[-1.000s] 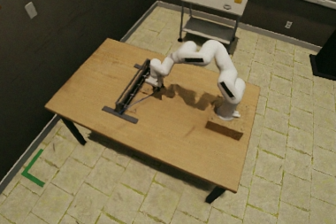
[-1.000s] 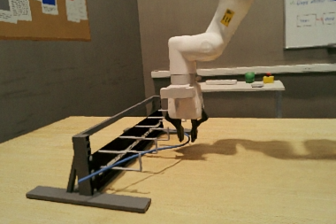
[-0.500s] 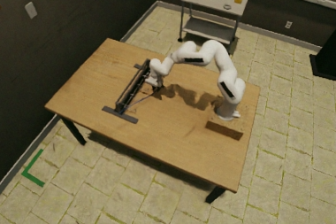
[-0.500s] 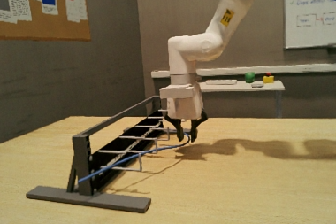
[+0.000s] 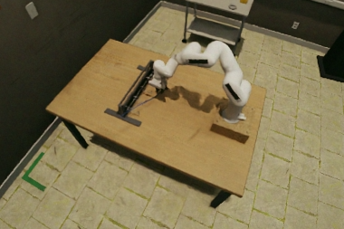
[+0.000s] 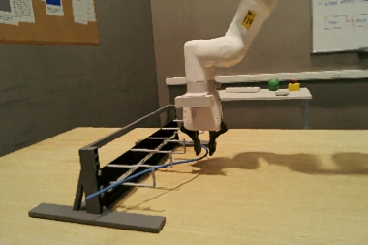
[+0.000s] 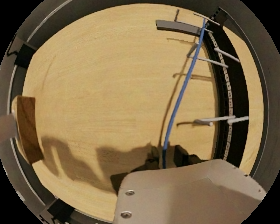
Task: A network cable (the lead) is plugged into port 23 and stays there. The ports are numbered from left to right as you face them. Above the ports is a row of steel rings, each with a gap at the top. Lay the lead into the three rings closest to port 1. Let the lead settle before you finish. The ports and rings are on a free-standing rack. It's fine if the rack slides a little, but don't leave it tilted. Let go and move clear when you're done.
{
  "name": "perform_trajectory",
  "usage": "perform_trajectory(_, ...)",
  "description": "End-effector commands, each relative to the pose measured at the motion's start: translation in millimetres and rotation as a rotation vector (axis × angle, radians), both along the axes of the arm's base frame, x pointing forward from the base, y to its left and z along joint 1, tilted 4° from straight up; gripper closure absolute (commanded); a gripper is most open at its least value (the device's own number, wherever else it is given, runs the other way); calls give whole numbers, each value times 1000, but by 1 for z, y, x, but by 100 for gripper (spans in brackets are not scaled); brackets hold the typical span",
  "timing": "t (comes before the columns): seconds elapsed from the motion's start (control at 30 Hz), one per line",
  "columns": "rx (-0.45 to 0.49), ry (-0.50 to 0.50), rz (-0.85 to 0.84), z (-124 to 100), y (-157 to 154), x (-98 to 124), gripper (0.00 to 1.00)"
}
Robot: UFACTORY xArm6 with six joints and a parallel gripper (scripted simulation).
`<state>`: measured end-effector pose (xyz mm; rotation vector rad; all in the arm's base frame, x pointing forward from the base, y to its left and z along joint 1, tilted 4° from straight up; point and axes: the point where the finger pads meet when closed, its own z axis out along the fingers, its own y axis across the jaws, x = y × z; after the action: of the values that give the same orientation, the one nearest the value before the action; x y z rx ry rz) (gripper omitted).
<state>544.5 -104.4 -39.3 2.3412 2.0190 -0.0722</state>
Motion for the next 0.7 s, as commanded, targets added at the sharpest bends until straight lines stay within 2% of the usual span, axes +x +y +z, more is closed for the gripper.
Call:
perform_trajectory(0.0,-1,-5,0,1,0,2,67)
perform_trajectory(0.67,-1,-5,0,-9,-1,2,67)
